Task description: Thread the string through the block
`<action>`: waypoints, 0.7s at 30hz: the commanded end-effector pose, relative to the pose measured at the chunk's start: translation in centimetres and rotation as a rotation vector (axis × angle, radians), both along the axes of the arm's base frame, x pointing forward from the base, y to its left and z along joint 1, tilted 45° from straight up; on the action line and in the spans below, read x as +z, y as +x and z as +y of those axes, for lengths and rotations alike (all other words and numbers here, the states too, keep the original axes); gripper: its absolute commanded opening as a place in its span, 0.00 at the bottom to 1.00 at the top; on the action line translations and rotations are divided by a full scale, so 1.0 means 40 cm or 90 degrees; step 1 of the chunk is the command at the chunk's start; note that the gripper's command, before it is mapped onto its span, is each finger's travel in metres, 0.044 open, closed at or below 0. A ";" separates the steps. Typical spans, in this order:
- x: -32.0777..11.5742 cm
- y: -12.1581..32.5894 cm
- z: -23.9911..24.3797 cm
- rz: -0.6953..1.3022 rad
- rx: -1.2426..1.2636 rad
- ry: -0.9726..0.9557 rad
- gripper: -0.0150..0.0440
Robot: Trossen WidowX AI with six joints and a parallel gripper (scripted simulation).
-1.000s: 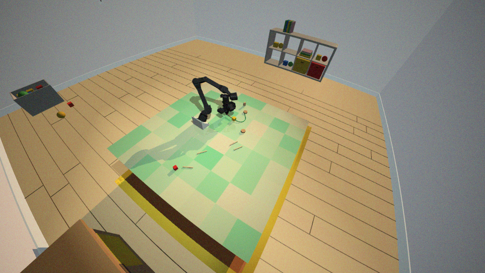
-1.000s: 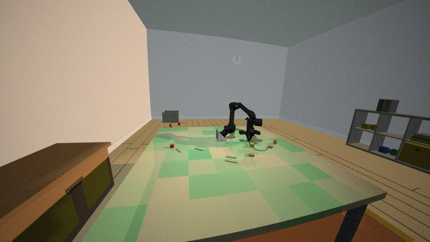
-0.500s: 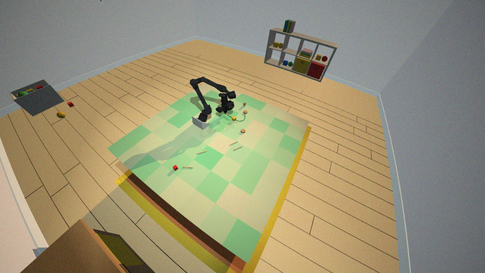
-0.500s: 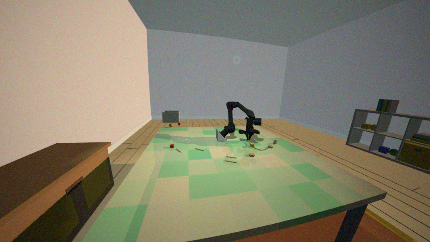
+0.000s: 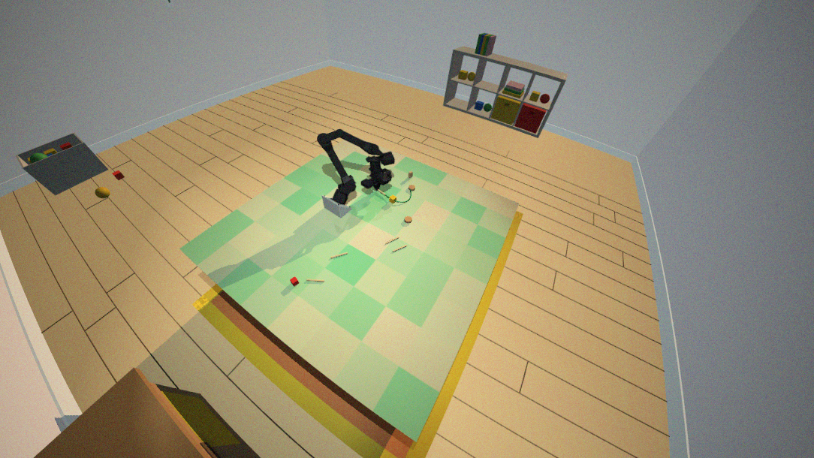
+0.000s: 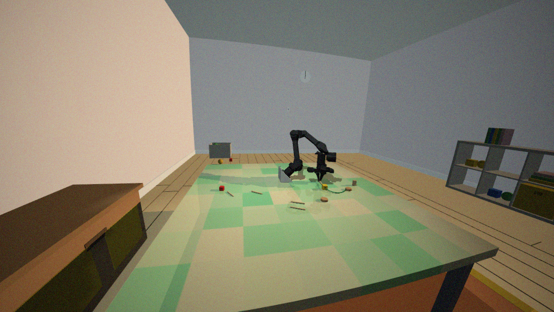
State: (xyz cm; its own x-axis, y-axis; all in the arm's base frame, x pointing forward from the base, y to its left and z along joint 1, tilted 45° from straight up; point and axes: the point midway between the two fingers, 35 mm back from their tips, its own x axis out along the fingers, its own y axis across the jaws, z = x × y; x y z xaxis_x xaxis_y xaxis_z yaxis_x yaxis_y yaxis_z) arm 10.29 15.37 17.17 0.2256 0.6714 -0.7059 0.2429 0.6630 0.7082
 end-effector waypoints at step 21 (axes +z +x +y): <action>0.058 -0.015 -0.098 0.011 0.004 -0.040 0.61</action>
